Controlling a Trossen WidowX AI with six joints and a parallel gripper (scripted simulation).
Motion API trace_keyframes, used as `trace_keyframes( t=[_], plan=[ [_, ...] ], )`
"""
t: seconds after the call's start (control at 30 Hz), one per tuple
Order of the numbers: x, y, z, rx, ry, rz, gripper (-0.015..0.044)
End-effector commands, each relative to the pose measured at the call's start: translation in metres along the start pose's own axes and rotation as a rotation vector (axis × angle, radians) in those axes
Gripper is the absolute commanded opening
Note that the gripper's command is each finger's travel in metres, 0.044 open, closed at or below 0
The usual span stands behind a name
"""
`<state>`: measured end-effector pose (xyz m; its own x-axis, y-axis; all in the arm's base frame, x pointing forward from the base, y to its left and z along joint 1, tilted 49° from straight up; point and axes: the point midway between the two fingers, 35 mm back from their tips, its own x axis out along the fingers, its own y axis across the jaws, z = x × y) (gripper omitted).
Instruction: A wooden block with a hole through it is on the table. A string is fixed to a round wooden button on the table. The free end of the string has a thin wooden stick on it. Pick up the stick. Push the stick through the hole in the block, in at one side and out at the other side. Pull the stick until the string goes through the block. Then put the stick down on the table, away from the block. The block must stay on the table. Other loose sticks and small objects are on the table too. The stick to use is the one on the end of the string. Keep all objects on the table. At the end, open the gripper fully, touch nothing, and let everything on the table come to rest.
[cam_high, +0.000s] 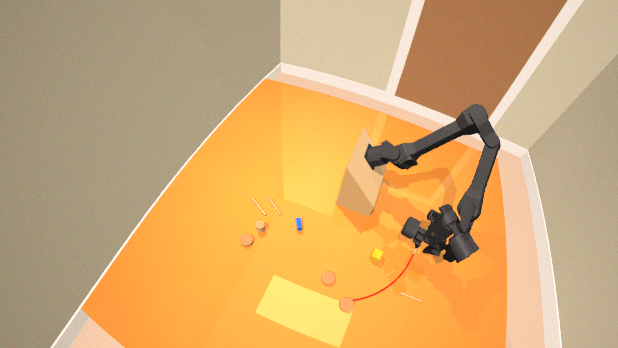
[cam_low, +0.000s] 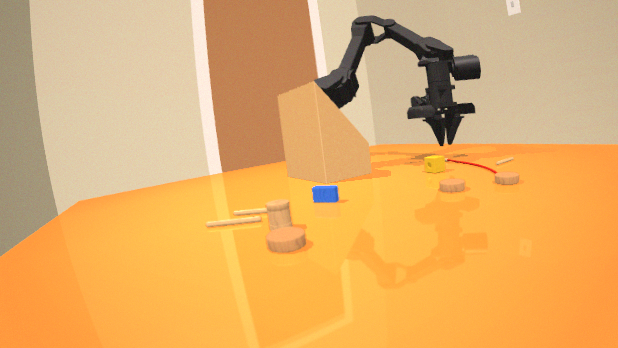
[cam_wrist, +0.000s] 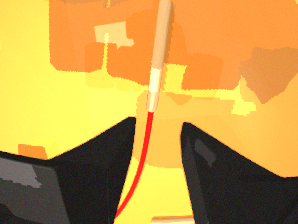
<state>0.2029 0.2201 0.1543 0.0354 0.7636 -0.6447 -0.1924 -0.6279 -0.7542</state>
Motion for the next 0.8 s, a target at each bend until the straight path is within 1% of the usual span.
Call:
trace_keyframes(
  t=[0.0,0.57,0.77],
  plan=[
    [0.008,0.003,0.0,0.012,-0.002,0.008,0.0124],
    [0.036,0.003,0.002,0.013,-0.002,0.003,0.0124],
    [0.038,0.003,0.003,0.013,-0.003,0.002,0.0124]
  ],
)
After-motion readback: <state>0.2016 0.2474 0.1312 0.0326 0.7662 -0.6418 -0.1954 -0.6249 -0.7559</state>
